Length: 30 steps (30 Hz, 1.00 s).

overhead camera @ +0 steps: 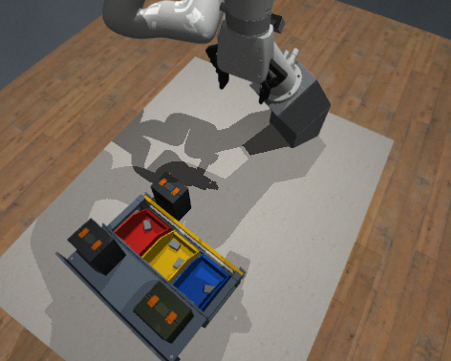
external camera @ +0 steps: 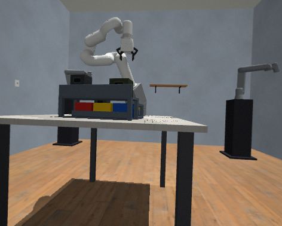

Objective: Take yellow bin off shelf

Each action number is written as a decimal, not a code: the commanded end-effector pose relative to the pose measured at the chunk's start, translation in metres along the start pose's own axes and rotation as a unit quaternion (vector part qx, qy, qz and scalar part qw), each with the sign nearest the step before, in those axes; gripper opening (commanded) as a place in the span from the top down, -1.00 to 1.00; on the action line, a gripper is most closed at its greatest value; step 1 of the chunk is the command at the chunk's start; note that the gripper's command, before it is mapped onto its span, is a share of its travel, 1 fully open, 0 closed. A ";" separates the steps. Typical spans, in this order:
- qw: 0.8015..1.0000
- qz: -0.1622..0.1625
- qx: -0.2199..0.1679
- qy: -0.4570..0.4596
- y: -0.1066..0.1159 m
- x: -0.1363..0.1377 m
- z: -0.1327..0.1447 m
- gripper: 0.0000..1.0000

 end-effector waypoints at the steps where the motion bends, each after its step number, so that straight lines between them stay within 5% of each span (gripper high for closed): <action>1: 1.000 0.000 -0.001 -0.002 0.001 0.000 0.000 -1.00; 20: 1.000 -0.002 -0.011 -0.028 0.001 0.000 -0.002 -1.00; 25: 1.000 -0.002 -0.011 -0.028 -0.039 -0.033 0.018 -1.00; 30: 1.000 -0.002 -0.011 -0.028 -0.039 -0.033 0.018 -1.00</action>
Point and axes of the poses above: the point where the finger pads meet when closed, its own y axis back along the fingers, its own x axis across the jaws, z = x × y, the point moved 9 cm from there along y, back along the fingers, and after that the axes turned 1 degree about y, right-handed, at the moved point
